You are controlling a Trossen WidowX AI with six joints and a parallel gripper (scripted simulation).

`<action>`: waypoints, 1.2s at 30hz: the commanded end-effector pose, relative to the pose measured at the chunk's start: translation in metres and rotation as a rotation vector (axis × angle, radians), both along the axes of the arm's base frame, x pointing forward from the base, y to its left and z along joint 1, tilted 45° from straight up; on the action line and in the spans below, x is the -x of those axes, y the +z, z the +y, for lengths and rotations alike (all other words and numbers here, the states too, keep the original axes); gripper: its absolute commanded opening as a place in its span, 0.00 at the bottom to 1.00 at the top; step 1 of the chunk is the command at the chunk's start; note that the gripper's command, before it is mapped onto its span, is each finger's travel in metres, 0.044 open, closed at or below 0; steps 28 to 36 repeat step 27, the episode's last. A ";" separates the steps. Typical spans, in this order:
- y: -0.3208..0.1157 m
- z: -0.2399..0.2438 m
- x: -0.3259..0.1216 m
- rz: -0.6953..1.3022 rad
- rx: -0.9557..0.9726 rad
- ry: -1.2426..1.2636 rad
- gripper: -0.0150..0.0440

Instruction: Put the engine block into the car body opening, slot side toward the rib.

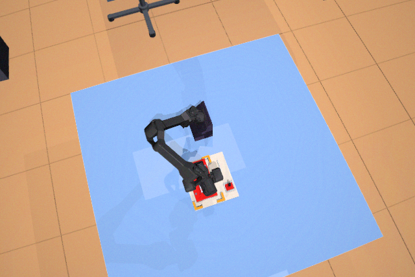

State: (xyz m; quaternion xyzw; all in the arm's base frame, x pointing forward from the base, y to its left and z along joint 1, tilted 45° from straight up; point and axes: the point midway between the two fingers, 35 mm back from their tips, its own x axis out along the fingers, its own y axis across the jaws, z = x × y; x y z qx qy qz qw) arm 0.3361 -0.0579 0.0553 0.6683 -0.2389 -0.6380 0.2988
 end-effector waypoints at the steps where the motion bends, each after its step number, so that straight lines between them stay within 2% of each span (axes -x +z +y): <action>1: 0.002 0.000 -0.001 -0.008 0.003 -0.002 0.78; 13: 0.002 0.000 -0.001 -0.008 0.003 -0.002 0.25; 36: 0.002 0.000 -0.001 -0.008 0.003 -0.002 0.25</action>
